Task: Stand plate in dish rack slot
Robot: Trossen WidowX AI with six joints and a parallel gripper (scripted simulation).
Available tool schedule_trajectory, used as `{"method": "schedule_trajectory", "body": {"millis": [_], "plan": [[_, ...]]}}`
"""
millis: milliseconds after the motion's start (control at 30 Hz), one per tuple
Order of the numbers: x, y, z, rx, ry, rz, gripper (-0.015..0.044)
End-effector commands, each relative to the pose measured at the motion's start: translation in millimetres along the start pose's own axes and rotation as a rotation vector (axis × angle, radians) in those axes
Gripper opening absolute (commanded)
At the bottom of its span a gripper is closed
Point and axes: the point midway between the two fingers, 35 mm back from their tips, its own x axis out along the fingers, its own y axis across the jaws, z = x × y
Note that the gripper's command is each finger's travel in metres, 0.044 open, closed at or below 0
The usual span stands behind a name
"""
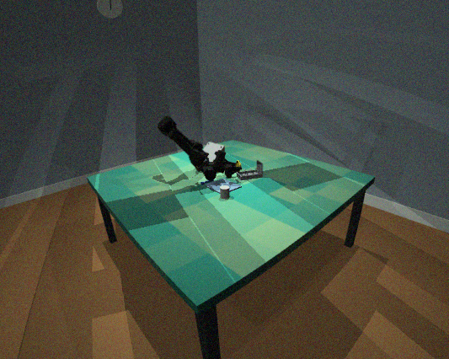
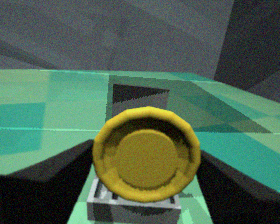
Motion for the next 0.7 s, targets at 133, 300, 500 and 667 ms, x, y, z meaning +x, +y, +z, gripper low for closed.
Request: {"method": "schedule_trajectory", "body": {"millis": [133, 300, 500, 667], "plan": [[8, 2, 1, 0.001, -0.002, 0.008, 0.0], [20, 2, 3, 0.0, -0.003, 0.004, 0.0], [22, 2, 3, 0.0, -0.003, 0.004, 0.0], [34, 3, 4, -0.001, -0.005, 0.001, 0.0]]}}
